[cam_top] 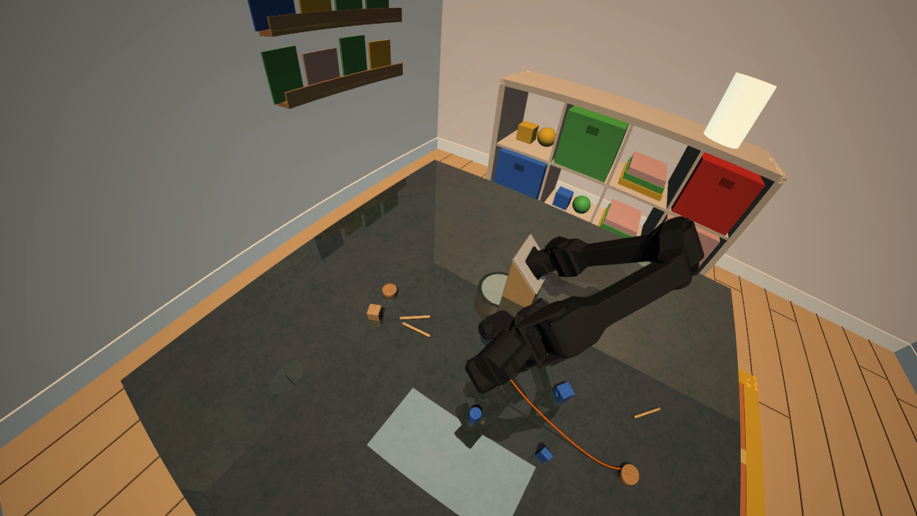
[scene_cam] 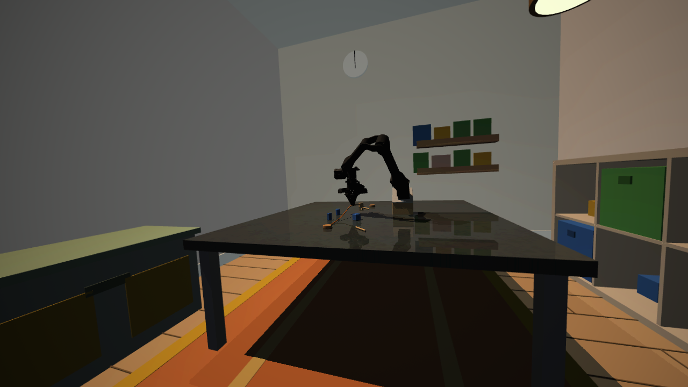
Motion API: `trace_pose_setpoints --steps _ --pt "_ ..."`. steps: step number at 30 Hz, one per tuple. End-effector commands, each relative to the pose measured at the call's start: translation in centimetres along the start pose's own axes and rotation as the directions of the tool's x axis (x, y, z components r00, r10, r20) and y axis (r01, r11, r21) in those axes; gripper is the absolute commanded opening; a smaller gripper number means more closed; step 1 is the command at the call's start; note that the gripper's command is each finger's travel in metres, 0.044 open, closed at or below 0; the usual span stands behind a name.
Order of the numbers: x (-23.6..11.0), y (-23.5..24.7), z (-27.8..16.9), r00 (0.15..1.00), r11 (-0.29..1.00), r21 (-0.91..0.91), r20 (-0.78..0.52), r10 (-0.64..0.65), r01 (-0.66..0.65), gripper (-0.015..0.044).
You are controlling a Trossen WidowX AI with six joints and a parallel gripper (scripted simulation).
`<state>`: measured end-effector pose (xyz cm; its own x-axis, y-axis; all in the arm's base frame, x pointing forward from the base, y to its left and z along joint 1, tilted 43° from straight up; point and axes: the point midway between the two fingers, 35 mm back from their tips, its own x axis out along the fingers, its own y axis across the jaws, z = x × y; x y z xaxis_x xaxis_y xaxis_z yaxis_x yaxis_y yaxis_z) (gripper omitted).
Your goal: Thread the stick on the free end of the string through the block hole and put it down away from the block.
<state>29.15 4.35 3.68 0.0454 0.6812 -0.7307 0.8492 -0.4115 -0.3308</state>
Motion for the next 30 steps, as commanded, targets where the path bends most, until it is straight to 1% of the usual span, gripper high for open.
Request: trace_pose_setpoints --steps 1,5,10,15,22,30 --pt "0.0 0.0 0.0 1.0 1.0 0.0 0.0 0.0 0.0 0.0" --pt "0.0 0.0 -0.1 1.0 1.0 -0.025 0.0 0.0 0.0 0.0" --pt "0.0 0.2 -0.5 1.0 0.979 -0.204 0.001 0.0 0.0 0.0" --pt "-0.1 0.3 -0.9 1.0 0.924 -0.382 0.001 0.001 0.0 0.0" --pt "-0.1 0.5 -1.6 1.0 0.794 -0.608 0.001 0.001 0.0 0.0" --pt "-0.1 0.7 -2.3 1.0 0.58 -0.815 0.002 0.001 0.001 0.0"
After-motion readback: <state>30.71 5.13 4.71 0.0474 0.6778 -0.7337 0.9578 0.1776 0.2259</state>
